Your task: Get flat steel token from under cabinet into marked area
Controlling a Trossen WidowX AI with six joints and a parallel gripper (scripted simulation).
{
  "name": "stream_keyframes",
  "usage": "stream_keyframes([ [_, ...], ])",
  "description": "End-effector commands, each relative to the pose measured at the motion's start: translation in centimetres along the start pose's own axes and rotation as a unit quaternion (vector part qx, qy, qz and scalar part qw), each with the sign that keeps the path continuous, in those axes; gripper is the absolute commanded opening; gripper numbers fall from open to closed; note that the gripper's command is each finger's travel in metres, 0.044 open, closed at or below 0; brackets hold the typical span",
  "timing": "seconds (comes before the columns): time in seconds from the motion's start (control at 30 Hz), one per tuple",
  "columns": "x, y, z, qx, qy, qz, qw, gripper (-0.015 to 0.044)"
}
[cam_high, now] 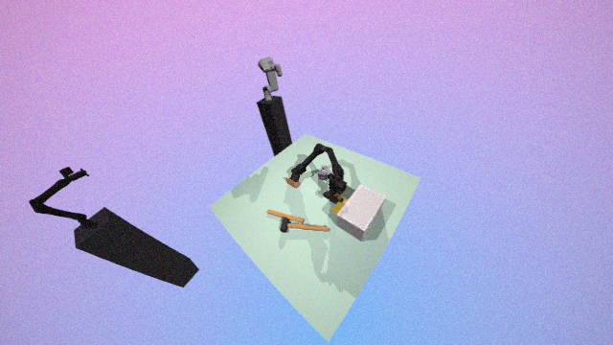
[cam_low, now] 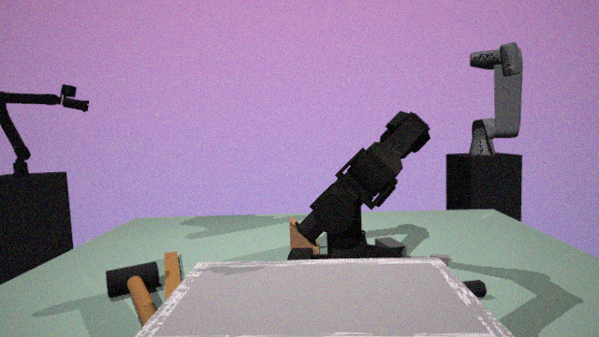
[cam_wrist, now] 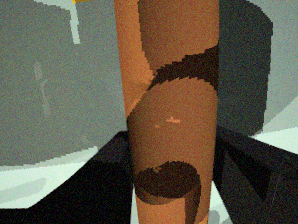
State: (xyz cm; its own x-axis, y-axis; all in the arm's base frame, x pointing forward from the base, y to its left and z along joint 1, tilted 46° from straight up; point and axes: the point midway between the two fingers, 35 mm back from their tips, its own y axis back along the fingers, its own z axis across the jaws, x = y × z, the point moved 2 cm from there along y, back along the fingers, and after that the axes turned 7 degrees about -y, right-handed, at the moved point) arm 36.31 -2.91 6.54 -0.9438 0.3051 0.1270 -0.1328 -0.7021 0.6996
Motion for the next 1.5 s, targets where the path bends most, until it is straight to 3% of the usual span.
stream_keyframes([
  [0.0,0.5,-0.1,0.1,0.001,0.004,0.001,1.0,0.0],
  [1.47,4.9,-0.1,-0.8,0.001,0.003,0.002,1.0,0.0],
])
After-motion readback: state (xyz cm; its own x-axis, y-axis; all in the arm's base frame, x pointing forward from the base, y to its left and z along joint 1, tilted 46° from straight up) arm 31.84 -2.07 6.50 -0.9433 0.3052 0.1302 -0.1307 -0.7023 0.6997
